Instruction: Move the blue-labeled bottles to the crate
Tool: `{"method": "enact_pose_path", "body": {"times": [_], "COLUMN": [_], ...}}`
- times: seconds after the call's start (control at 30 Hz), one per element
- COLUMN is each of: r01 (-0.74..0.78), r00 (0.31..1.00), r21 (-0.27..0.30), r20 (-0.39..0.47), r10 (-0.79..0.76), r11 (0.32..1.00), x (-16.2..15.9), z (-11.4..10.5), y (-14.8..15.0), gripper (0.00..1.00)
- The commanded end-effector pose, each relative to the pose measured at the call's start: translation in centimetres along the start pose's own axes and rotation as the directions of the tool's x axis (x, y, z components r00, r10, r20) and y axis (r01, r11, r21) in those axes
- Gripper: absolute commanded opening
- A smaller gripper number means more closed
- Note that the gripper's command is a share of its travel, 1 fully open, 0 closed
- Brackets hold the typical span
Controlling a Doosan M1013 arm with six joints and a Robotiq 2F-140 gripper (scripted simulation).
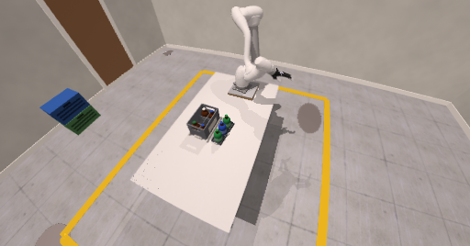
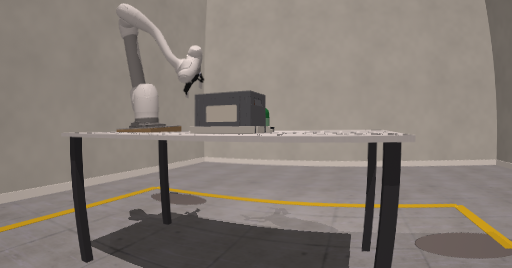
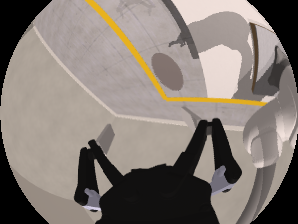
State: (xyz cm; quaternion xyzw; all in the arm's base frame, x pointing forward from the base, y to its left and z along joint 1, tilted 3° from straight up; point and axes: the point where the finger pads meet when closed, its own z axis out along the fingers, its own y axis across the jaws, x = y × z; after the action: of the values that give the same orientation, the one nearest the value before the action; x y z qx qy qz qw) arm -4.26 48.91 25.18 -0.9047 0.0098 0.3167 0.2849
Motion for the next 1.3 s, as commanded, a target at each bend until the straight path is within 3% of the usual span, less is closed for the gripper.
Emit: {"method": "enact_pose_path", "body": {"times": [0.0, 0.23, 0.3, 0.33, 0.57, 0.67, 0.8, 0.87, 0.9, 1.27], "r01": [-0.004, -0.061, -0.061, -0.079, -0.125, -0.183, -0.216, -0.216, -0.251, -0.397], "r00": [0.999, 0.967, 0.967, 0.955, 0.924, 0.884, 0.861, 0.861, 0.836, 0.731], "r21": [-0.006, -0.046, -0.046, -0.055, -0.075, -0.094, -0.103, -0.103, -0.111, -0.131], "r20": [-0.04, -0.25, -0.25, -0.29, -0.371, -0.451, -0.489, -0.489, -0.525, -0.644], "r10": [0.004, 0.048, 0.048, 0.06, 0.089, 0.122, 0.14, 0.14, 0.158, 0.226], "r11": [1.0, 0.997, 0.997, 0.995, 0.989, 0.979, 0.971, 0.971, 0.962, 0.908], "x": [2.9, 13.6, 13.6, 17.5, 25.4, 28.9, 33.4, 33.4, 36.3, 45.0], "z": [-1.4, -8.2, -8.2, -11.2, -17.9, -21.6, -26.5, -26.5, -30.0, -43.6], "y": [-1.1, -2.9, -2.9, -3.1, -2.4, -1.1, 0.5, 0.5, 2.2, 10.6], "gripper": [1.0, 1.0, 1.0, 1.0, 1.0, 1.0, 1.0, 1.0, 1.0, 1.0]}}
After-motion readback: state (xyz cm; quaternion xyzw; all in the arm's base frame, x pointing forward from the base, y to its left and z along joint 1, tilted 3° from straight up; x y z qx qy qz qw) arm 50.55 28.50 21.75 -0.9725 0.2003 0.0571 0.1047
